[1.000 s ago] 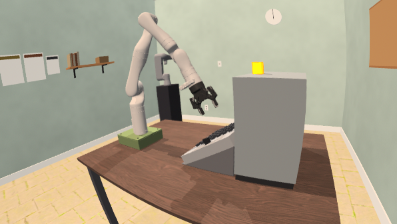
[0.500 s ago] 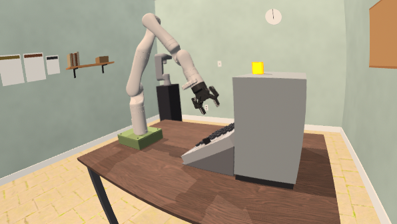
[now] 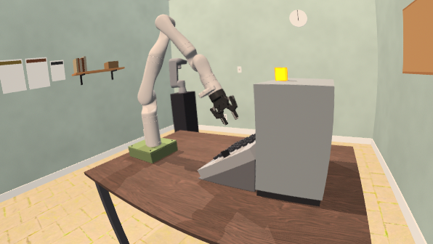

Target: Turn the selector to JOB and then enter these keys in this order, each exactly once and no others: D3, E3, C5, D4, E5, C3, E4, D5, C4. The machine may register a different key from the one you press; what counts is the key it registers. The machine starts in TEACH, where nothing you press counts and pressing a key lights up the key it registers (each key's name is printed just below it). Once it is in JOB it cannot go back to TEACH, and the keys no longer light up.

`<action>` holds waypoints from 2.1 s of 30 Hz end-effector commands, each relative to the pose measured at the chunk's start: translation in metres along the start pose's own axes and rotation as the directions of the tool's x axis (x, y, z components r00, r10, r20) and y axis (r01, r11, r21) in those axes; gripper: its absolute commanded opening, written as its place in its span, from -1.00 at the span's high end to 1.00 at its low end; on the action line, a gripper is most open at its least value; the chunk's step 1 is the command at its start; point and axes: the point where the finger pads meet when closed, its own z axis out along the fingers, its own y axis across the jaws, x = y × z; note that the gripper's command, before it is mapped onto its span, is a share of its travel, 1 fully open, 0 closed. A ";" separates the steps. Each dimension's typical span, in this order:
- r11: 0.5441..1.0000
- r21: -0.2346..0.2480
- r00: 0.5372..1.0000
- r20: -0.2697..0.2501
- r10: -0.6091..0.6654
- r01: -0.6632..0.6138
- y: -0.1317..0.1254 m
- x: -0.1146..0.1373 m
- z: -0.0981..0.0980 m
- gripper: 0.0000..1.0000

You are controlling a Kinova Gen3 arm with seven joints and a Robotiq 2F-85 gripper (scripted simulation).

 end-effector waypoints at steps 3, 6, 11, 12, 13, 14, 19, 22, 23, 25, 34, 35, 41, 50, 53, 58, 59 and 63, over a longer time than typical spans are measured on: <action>1.000 0.001 1.000 0.004 0.006 -0.006 0.001 -0.002 0.001 0.80; 1.000 0.001 1.000 0.004 0.006 -0.006 0.001 -0.002 0.001 0.80; 1.000 0.001 1.000 0.004 0.006 -0.006 0.001 -0.002 0.001 0.80; 1.000 0.001 1.000 0.004 0.006 -0.006 0.001 -0.002 0.001 0.80; 1.000 0.001 1.000 0.004 0.006 -0.006 0.001 -0.002 0.001 0.80; 1.000 0.001 1.000 0.004 0.006 -0.006 0.001 -0.002 0.001 0.80; 1.000 0.001 1.000 0.004 0.006 -0.006 0.001 -0.002 0.001 0.80; 1.000 0.001 1.000 0.004 0.006 -0.006 0.001 -0.002 0.001 0.80; 1.000 0.001 1.000 0.004 0.006 -0.006 0.001 -0.002 0.001 0.80; 1.000 0.001 1.000 0.004 0.006 -0.006 0.001 -0.002 0.001 0.80; 1.000 0.013 1.000 -0.002 0.006 -0.006 -0.003 0.000 0.012 0.80; 1.000 0.013 1.000 -0.002 0.006 -0.006 -0.003 0.000 0.018 0.80; 1.000 0.012 1.000 -0.002 0.007 -0.007 -0.003 0.000 0.055 0.80; 1.000 0.012 1.000 -0.002 0.007 -0.007 -0.003 0.000 0.070 0.80; 1.000 0.012 1.000 -0.002 0.007 -0.007 -0.003 0.000 0.071 0.80; 1.000 0.012 1.000 -0.002 0.007 -0.007 -0.003 0.000 0.075 0.80; 1.000 0.012 1.000 -0.002 0.007 -0.007 -0.003 0.000 0.077 0.80; 1.000 0.012 1.000 -0.002 0.007 -0.007 -0.003 0.000 0.084 0.80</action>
